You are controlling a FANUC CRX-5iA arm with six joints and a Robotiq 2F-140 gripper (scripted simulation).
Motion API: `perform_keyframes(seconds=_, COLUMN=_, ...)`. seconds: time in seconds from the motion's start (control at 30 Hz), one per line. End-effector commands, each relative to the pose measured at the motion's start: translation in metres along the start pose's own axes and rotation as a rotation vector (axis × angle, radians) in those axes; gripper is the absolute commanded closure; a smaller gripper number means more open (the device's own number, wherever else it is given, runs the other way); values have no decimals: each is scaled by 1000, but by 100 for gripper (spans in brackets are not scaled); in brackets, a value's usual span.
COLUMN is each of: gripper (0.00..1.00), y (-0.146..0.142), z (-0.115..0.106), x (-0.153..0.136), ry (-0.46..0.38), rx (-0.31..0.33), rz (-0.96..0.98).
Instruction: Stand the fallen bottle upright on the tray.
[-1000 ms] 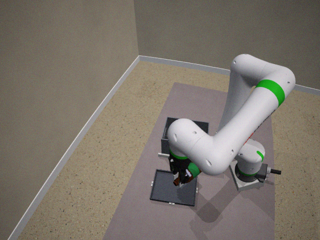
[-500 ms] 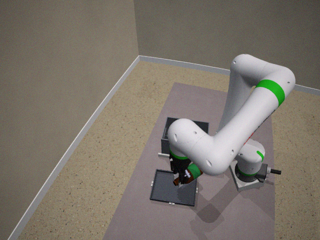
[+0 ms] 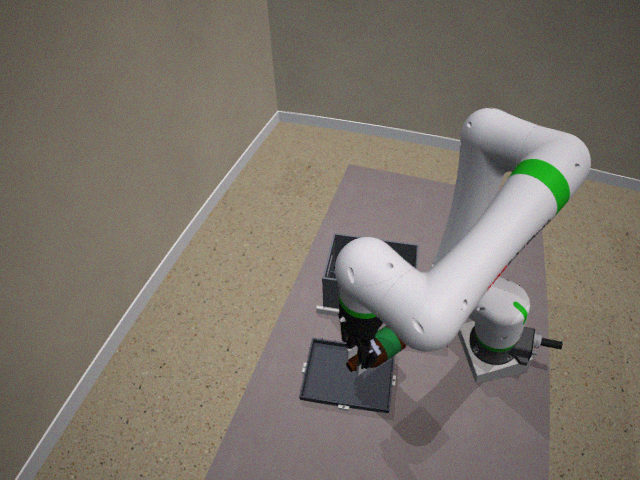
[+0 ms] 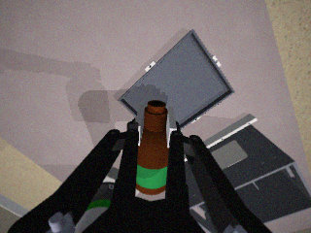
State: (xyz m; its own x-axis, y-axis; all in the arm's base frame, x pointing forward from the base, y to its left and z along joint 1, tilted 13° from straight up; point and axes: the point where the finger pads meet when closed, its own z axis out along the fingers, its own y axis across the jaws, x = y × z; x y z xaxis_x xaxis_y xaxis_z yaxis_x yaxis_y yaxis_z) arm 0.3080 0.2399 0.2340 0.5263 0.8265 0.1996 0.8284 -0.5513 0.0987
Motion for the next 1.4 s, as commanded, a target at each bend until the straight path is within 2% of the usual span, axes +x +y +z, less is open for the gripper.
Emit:
perform_keyframes(seconds=0.0, gripper=100, y=0, z=0, x=0, ry=0, rx=0, rz=0)
perform_keyframes(seconds=0.67, gripper=100, y=0, z=0, x=0, ry=0, rx=0, rz=15)
perform_keyframes(seconds=1.37, gripper=100, y=0, z=0, x=0, ry=0, rx=0, rz=253)
